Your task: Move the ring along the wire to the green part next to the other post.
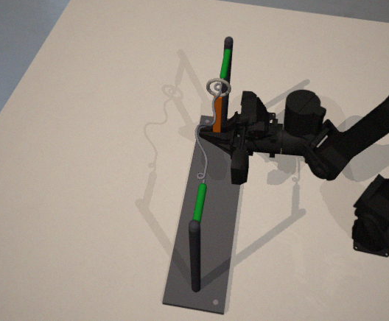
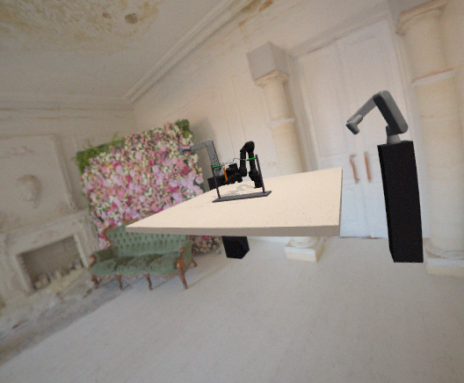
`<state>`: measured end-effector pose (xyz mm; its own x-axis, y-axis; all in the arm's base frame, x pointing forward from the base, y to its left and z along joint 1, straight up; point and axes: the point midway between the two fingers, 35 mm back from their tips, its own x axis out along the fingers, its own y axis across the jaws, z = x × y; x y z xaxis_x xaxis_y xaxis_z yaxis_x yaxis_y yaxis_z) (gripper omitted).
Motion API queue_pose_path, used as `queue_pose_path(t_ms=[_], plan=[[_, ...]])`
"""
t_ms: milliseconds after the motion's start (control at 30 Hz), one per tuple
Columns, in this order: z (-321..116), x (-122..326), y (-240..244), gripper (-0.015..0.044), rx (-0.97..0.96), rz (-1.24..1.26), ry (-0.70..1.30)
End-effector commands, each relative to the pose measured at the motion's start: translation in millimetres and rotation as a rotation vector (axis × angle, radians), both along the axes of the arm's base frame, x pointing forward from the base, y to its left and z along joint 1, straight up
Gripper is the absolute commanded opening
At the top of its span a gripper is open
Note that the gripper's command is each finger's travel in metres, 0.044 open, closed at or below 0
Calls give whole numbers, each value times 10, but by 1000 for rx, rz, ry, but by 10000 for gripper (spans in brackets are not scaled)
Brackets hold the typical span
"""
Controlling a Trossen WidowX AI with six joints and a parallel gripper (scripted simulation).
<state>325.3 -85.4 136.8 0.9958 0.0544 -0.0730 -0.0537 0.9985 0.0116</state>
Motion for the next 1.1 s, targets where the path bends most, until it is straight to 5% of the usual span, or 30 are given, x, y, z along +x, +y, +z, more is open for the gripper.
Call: queue_pose_path(t_ms=[0,1067], plan=[[40,-13,56,-150,14,-12,-6],[121,-4,489,-150,129,-130,2]])
